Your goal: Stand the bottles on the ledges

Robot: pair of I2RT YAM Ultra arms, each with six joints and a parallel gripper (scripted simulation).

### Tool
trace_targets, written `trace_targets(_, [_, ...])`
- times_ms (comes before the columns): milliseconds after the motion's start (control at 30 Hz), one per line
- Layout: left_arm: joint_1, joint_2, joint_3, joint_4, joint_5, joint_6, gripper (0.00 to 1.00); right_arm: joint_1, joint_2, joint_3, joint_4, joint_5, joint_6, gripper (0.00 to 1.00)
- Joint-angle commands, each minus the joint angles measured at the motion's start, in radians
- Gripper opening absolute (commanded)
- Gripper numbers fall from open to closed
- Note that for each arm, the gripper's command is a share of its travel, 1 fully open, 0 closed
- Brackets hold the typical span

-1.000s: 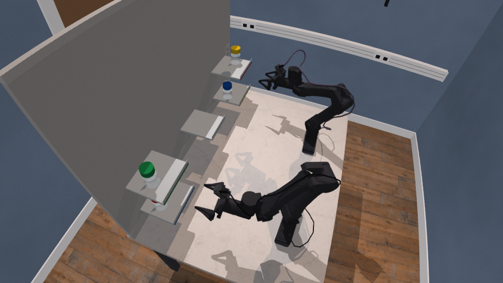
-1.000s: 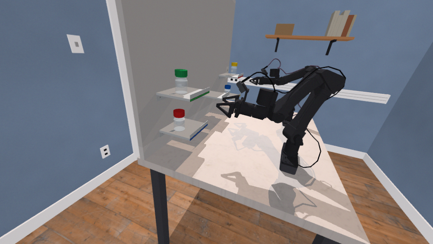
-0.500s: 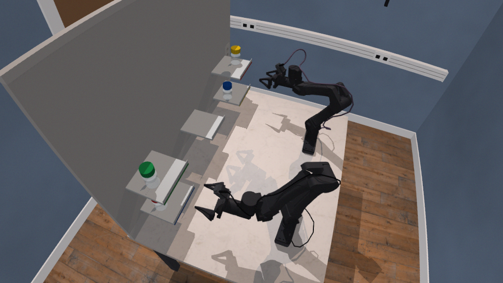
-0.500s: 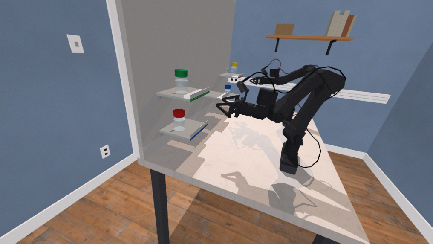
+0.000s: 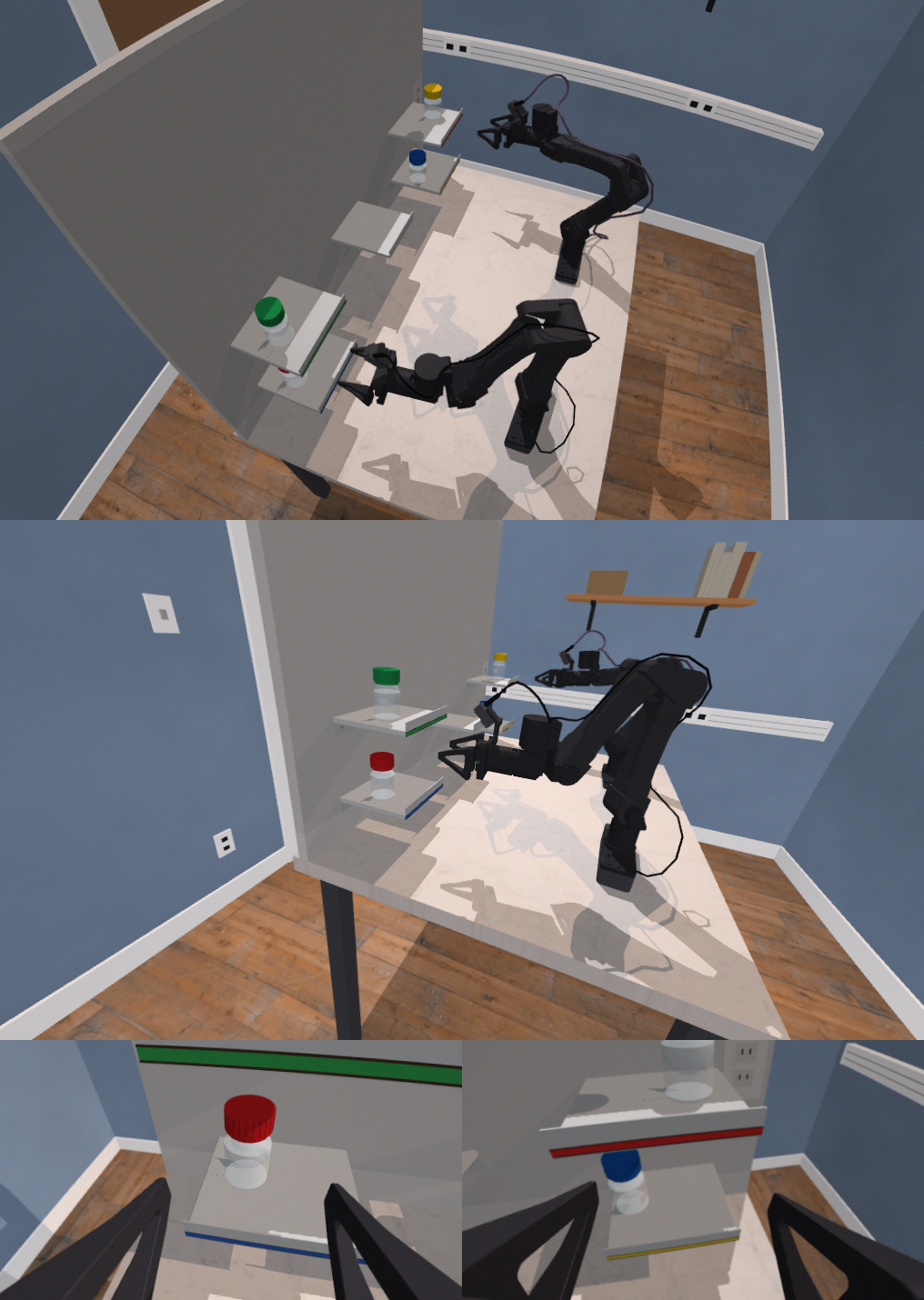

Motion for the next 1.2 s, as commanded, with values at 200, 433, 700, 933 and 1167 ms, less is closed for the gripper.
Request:
trace_targets(200, [-0.09, 0.302, 0.192, 0.077, -0.133, 0.051, 0.81, -0.001, 0.038, 0.342, -0.321, -0.012, 0.006, 1.0])
trace_targets(433, [-0.132, 0.468, 0.287, 0.099, -0.176, 0.064, 0.81, -0.001, 0.096, 0.553, -0.449, -0.012, 0.002, 1.0])
trace_targets(700, [-0.141, 0.504, 0.308, 0.101, -0.17, 0.064, 0.81, -0.001, 0.126, 0.643, -0.476, -0.012, -0.003, 1.0])
trace_targets(933, [-0.143, 0.509, 0.326, 0.064, -0.18, 0.063, 0.81, -0.001, 0.124, 0.648, -0.479, -0.012, -0.004, 1.0])
trace_targets(1167, [-0.145, 0.52, 0.362, 0.039, -0.183, 0.062, 0.81, -0.001, 0.125, 0.648, -0.48, -0.012, -0.004, 1.0])
